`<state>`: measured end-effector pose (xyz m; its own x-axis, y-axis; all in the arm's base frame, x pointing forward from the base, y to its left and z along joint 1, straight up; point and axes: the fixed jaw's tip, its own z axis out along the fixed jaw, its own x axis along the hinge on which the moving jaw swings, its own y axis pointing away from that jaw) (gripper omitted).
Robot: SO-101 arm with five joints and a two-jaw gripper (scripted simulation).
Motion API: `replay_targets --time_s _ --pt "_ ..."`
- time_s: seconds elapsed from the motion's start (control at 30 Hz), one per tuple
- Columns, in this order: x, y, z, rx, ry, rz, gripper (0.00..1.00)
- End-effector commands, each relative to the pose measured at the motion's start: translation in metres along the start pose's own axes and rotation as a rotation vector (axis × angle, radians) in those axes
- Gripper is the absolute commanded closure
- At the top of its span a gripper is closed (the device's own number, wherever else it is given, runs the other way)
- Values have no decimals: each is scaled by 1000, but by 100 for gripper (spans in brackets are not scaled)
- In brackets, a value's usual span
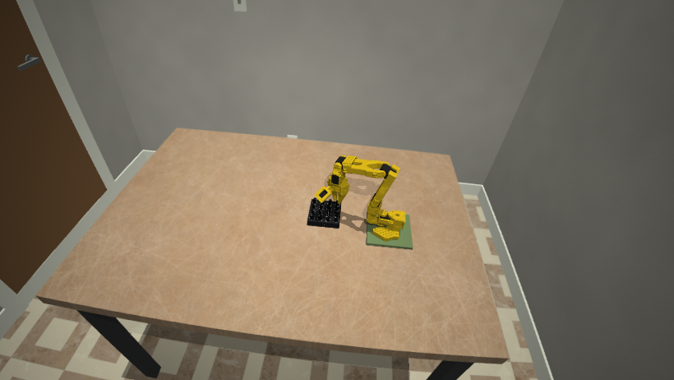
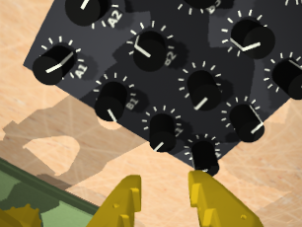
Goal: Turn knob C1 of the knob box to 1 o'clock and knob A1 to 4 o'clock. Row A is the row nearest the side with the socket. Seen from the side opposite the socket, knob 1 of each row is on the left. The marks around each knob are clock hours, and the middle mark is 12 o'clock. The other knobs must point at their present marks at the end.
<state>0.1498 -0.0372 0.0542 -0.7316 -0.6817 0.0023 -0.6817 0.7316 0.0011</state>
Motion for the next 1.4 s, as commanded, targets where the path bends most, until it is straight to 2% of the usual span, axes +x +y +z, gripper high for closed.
replay_targets --time_s 0.0,0.47,1.37 --pt "2 0 3 1 -2 4 90" --pt "2 0 11 1 -2 4 90" --pt "3 1 12 1 -2 4 90"
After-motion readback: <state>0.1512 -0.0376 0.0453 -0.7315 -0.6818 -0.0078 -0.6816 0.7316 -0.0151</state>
